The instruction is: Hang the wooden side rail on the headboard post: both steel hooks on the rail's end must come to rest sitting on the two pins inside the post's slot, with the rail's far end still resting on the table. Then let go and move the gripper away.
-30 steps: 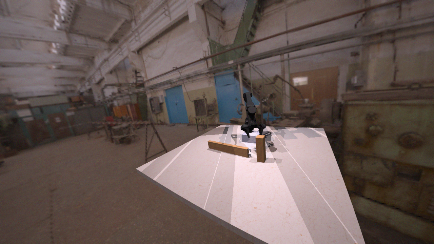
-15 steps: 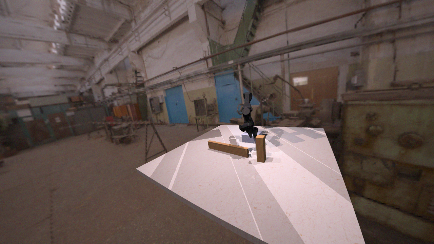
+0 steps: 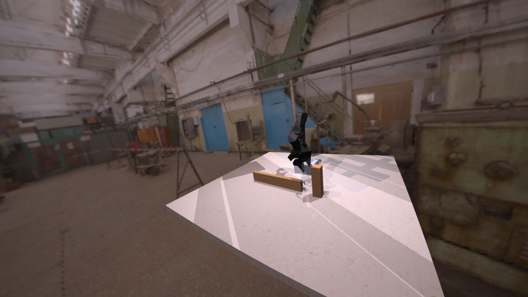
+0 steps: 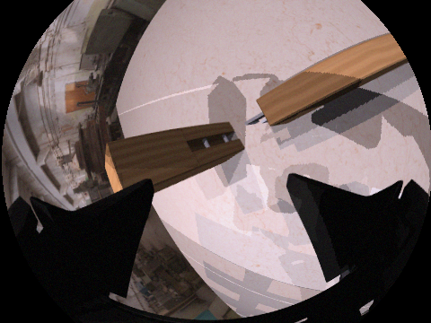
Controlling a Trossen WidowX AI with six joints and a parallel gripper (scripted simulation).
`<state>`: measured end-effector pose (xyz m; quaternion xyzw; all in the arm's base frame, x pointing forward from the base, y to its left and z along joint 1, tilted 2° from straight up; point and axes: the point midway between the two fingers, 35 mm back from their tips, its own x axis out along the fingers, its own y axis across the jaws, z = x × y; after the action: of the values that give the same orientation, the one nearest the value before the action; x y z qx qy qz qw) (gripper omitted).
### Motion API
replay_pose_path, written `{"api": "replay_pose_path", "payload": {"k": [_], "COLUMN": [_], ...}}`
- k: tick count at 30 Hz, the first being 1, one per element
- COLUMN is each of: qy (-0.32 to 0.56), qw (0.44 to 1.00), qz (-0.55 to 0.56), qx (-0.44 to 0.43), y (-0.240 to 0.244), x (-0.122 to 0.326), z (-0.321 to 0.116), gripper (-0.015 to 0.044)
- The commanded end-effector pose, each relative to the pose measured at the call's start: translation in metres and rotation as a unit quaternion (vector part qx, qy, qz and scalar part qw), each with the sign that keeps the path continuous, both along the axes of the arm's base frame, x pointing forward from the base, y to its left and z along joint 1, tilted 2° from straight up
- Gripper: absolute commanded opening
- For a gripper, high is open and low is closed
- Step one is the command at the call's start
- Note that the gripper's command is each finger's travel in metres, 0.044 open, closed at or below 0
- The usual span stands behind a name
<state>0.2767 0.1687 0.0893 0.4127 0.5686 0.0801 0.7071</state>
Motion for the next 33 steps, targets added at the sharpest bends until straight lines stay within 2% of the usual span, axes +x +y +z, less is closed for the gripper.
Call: {"api": "replay_pose_path", "payload": {"k": [1,8,18,33], "qy": [-0.230,-0.360,-0.525,-0.527], "qw": [0.928,0.836,0.665,0.663], "qz": [0.289,0.406,0.517,0.518], "qx": [-0.056,-0.079,-0.122,-0.122], "y": [-0.007,-0.013,-0.020,-0.020], "x": [0.008,0.011,0.015,0.015], "z": [-0.002,0.000,0.003,0.003], "gripper": [0.0440,0.0440,0.0440,0.0440]}}
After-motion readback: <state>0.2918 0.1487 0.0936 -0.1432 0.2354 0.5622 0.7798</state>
